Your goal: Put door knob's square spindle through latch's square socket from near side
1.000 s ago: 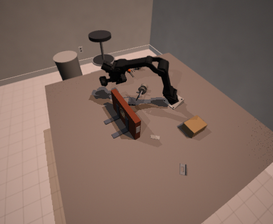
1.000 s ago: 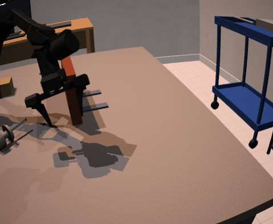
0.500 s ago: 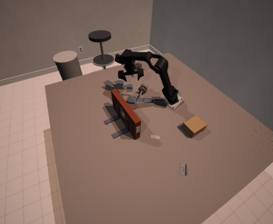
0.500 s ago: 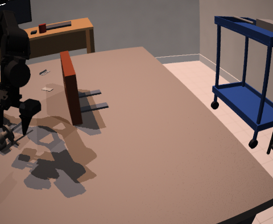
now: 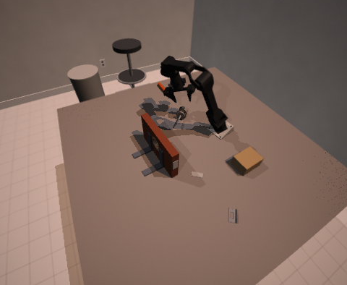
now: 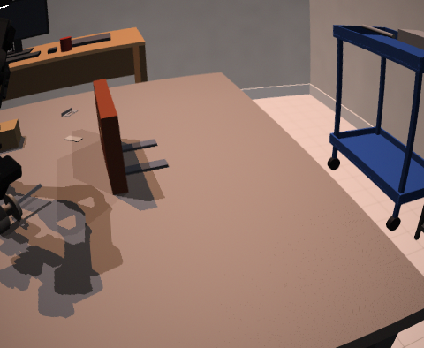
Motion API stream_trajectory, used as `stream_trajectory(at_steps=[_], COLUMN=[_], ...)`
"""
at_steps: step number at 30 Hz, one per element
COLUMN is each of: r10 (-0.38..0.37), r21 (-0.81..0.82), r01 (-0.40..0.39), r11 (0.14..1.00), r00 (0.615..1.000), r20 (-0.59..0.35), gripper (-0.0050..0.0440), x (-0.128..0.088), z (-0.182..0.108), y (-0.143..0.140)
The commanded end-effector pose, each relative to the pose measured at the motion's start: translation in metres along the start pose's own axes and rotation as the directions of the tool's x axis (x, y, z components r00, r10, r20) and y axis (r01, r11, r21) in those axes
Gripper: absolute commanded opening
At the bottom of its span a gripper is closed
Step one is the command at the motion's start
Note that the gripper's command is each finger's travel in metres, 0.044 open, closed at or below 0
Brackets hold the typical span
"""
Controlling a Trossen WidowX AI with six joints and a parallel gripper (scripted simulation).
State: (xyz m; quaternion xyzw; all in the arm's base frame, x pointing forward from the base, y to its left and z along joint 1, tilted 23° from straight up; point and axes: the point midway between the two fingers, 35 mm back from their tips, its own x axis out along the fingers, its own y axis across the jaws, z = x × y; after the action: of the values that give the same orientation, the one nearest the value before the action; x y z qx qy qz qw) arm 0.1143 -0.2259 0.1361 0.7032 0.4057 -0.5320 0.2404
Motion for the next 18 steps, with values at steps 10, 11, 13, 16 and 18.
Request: stream_trajectory(at_steps=[10,11,13,16,18], r10=[-0.004,-0.004,-0.004,-0.004,-0.004], r21=[0.003,0.003,0.003,0.003,0.003], r01=[0.004,0.004,0.004,0.004,0.004], r11=[1.0,1.0,1.0,1.0,1.0], r00=[1.0,1.0,1.0,1.0,1.0], r20=[-0.004,-0.004,-0.004,-0.004,-0.004], gripper=[0.0296,0.0272,0.0272,0.02,0.0152], x=[0.0005,0.0005,0.0005,0.0005,0.0005], z=[0.0003,0.0003,0.0003,0.0003,0.0003], y=[-0.001,-0.001,-0.001,-0.001,-0.001])
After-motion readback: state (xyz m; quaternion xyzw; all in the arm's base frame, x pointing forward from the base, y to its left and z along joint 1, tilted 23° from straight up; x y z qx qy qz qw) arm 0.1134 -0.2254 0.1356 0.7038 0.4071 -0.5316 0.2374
